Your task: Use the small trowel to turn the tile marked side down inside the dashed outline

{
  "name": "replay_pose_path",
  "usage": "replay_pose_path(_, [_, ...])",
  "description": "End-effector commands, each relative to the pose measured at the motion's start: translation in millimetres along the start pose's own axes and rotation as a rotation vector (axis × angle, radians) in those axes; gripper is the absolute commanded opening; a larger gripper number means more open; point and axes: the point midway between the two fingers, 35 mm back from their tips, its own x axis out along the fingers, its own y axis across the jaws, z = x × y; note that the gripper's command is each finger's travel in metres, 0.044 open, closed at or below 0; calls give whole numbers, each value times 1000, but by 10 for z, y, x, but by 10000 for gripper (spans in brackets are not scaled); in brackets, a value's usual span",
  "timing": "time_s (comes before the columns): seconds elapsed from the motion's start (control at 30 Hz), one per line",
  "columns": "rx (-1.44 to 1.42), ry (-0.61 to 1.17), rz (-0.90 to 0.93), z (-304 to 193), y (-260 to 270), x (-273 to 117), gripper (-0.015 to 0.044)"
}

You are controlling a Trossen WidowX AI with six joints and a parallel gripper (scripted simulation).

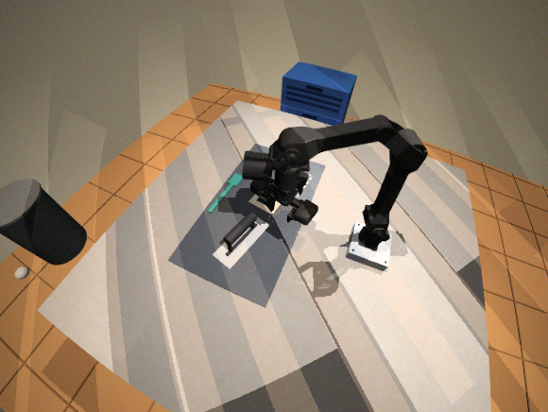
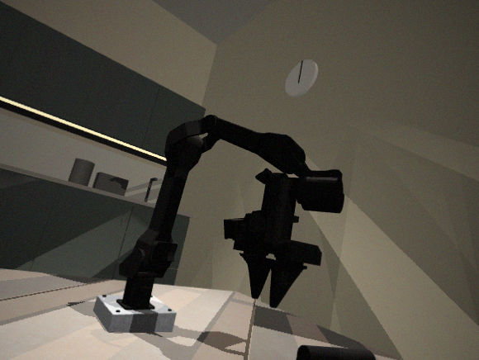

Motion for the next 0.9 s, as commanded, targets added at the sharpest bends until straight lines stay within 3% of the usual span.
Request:
replay_pose_path(0.0, [-46, -12, -1, 3, -7, 10, 300])
replay_pose_path(0.87, [-908, -138, 204, -198, 213, 270, 300])
